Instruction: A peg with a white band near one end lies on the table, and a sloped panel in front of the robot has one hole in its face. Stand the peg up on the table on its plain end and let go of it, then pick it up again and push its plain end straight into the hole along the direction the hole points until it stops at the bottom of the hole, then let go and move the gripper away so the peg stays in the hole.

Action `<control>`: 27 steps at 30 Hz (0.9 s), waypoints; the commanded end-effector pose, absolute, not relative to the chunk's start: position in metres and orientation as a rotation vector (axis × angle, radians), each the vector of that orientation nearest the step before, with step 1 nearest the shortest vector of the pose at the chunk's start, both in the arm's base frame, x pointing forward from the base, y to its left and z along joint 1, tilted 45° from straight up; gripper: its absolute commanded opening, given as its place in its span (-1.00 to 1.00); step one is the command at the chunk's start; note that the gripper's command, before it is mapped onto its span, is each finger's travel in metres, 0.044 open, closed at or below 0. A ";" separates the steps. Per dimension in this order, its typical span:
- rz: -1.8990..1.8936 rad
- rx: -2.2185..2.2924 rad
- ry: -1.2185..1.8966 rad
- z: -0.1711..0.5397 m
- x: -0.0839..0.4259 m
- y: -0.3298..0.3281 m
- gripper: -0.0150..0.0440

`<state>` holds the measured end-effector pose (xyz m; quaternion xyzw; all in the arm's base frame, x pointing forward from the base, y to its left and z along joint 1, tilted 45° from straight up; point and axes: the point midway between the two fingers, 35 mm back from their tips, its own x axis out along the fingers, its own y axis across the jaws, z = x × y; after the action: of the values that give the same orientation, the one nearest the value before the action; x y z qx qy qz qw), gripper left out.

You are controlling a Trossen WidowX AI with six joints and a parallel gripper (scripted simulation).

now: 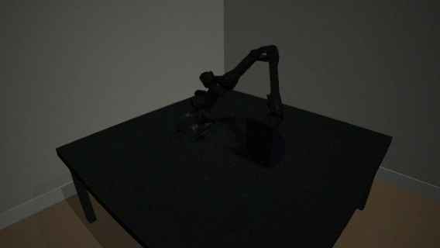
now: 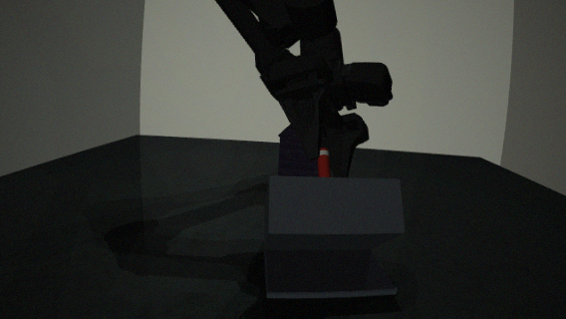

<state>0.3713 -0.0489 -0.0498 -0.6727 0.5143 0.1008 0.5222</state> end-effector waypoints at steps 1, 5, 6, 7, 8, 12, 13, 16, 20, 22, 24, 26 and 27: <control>0.234 -1.607 1.229 -0.043 0.369 -0.044 1.00; 0.237 -1.606 1.230 -0.039 0.367 -0.040 1.00; 0.237 -1.606 1.230 -0.038 0.367 -0.039 1.00; 0.238 -1.606 1.230 -0.036 0.366 -0.037 1.00; 0.238 -1.606 1.230 -0.035 0.365 -0.036 1.00; 0.240 -1.605 1.231 -0.031 0.363 -0.032 1.00; 0.241 -1.605 1.231 -0.030 0.362 -0.031 1.00; 0.242 -1.605 1.232 -0.027 0.360 -0.027 1.00; 0.244 -1.605 1.233 -0.023 0.358 -0.023 1.00; 0.245 -1.606 1.233 -0.021 0.356 -0.020 1.00; 0.246 -1.606 1.233 -0.019 0.355 -0.018 1.00; 0.246 -1.606 1.233 -0.016 0.353 -0.016 1.00; 0.247 -1.606 1.234 -0.015 0.353 -0.015 1.00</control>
<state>0.3548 -0.0187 -0.0217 -0.6717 0.5160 0.1064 0.5208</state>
